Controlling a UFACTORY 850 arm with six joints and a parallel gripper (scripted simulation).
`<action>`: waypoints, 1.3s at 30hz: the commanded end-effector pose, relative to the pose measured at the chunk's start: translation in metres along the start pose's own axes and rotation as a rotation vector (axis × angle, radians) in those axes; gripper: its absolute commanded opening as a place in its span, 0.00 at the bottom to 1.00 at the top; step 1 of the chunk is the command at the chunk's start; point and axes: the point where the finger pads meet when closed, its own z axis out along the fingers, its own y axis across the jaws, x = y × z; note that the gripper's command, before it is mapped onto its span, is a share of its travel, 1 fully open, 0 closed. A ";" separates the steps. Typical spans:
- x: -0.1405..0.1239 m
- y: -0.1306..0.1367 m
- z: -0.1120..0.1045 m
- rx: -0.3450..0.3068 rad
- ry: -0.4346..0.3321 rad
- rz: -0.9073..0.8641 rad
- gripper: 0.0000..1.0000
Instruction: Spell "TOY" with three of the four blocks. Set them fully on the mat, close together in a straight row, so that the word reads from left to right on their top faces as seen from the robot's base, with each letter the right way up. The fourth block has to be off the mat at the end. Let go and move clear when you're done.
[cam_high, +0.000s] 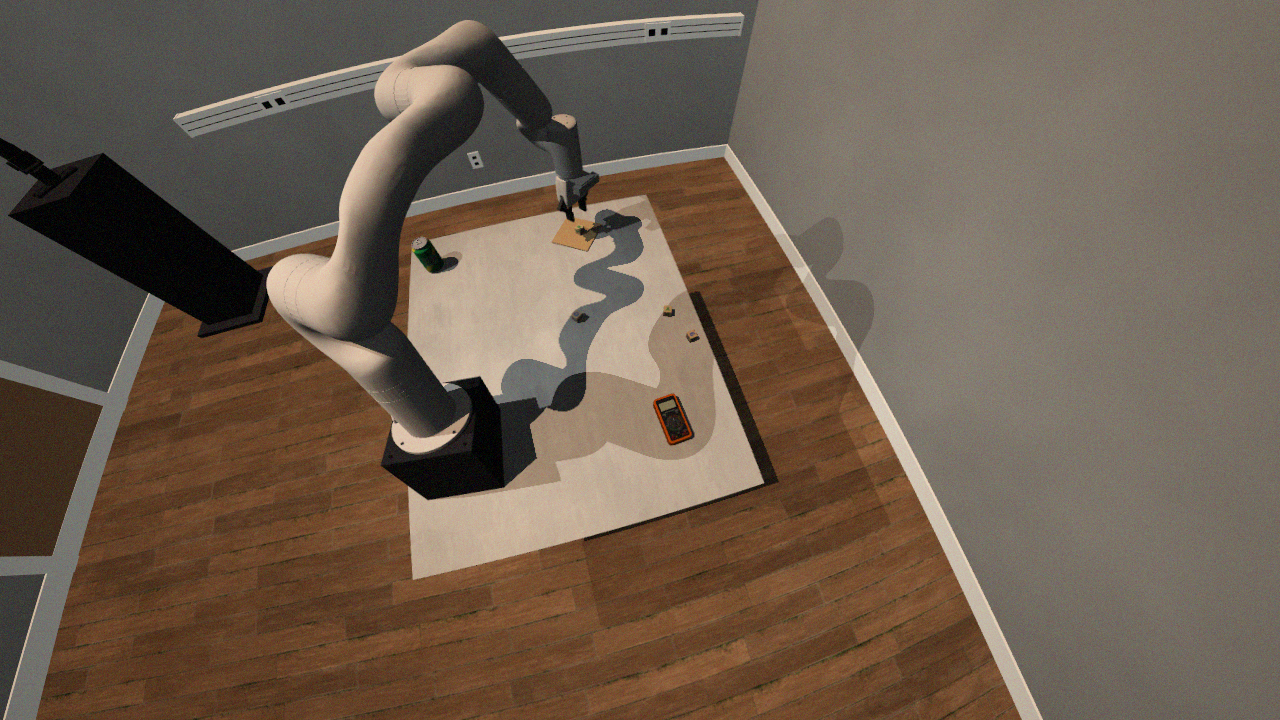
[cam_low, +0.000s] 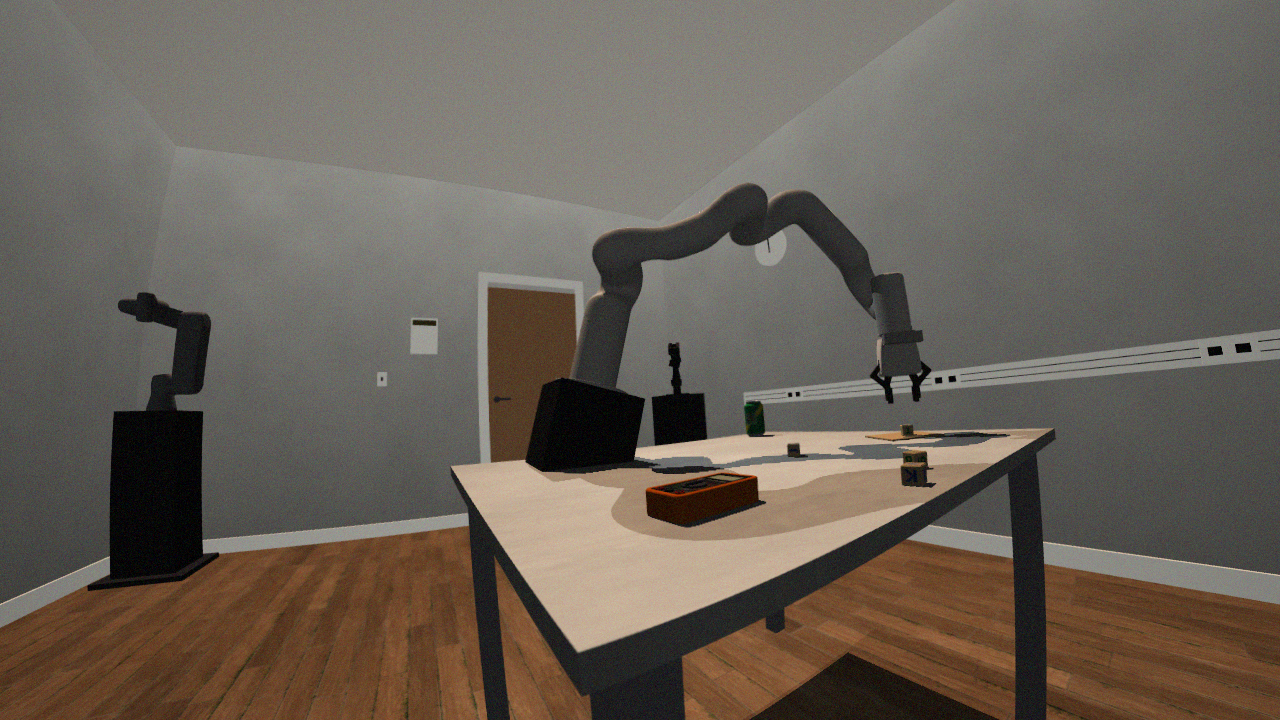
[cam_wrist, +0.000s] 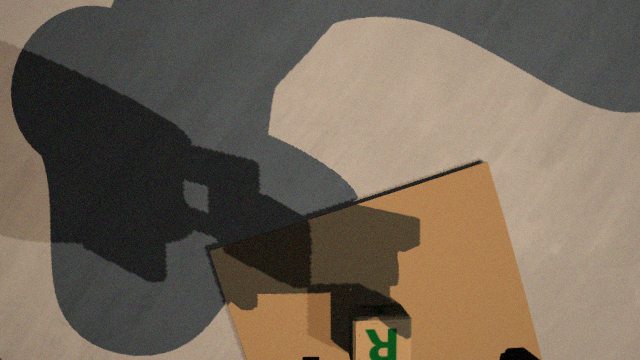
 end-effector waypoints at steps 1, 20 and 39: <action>0.000 -0.001 0.002 0.002 0.000 0.000 0.64; -0.001 -0.001 0.026 0.002 0.000 0.000 0.64; -0.001 -0.002 0.046 0.002 0.000 0.000 0.64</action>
